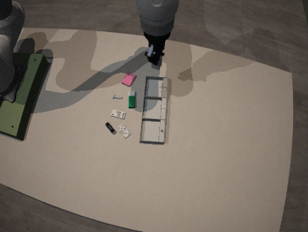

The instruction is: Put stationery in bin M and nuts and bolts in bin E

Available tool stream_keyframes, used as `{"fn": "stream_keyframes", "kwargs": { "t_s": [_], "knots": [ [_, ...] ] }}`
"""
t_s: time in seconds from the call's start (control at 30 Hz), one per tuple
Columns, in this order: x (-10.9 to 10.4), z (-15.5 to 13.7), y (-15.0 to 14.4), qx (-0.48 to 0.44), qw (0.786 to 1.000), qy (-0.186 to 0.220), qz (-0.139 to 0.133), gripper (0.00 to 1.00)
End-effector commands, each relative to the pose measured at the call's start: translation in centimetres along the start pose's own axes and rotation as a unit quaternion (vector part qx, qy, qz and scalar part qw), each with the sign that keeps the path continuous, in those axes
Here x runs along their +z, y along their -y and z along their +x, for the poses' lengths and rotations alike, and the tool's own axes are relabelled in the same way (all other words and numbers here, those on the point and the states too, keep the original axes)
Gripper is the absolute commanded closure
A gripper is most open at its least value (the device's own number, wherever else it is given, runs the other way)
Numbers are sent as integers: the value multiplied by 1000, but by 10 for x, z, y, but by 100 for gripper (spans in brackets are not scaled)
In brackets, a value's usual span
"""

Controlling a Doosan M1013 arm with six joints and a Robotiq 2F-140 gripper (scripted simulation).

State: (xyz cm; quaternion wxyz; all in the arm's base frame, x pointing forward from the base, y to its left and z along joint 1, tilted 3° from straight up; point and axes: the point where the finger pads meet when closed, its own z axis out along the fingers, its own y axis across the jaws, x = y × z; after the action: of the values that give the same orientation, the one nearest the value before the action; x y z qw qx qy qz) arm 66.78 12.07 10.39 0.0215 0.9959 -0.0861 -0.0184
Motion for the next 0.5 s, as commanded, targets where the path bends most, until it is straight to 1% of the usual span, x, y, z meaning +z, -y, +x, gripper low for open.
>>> {"fn": "stream_keyframes", "kwargs": {
  "t_s": [0.0,0.13,0.17,0.23,0.3,0.47],
  "knots": [
    [-9,0,0,0,1000,0,0,95],
    [-9,0,0,0,1000,0,0,95],
    [-3,-6,0,-25,1000,0,0,67],
    [9,-17,-1,-75,997,0,0,67],
    [9,-17,-1,-75,997,0,0,67],
    [39,-47,-2,-187,982,0,0,67]
  ]
}}
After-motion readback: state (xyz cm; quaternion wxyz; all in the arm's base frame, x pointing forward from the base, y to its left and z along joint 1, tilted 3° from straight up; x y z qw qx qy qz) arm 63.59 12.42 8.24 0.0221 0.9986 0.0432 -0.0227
